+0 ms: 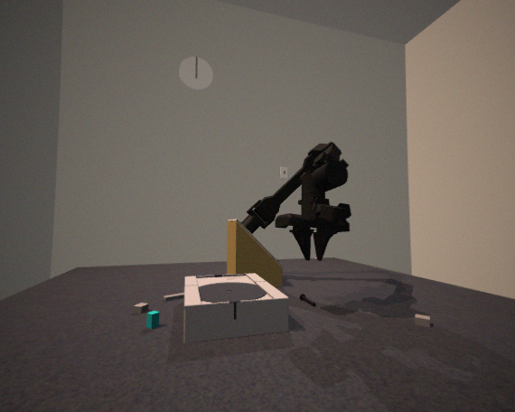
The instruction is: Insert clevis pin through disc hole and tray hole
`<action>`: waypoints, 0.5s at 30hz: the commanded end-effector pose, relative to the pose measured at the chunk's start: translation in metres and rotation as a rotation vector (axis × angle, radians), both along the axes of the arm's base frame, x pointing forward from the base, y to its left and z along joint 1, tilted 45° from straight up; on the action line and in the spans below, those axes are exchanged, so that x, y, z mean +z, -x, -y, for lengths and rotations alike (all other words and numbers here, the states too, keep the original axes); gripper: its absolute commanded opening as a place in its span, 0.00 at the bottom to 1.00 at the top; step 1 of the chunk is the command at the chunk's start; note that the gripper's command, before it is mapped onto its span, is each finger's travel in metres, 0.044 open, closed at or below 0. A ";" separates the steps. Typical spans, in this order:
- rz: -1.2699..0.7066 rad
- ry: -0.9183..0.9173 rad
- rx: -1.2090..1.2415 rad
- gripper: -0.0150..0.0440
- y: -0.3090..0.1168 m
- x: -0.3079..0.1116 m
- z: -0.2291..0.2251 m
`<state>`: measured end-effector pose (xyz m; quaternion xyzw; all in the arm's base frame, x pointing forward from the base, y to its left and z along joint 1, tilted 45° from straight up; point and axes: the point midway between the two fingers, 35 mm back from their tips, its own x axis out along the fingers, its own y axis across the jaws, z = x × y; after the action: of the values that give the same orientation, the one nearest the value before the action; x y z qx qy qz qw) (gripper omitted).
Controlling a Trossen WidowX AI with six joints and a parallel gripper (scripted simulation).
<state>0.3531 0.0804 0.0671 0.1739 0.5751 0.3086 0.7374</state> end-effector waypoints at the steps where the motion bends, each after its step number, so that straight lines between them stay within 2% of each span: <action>1: -0.152 -0.064 -0.009 0.53 0.034 -0.026 -0.030; 15: -0.160 -0.067 -0.010 0.53 0.047 -0.030 -0.032</action>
<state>0.3069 0.1107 0.0379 0.2234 0.6207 0.3088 0.6851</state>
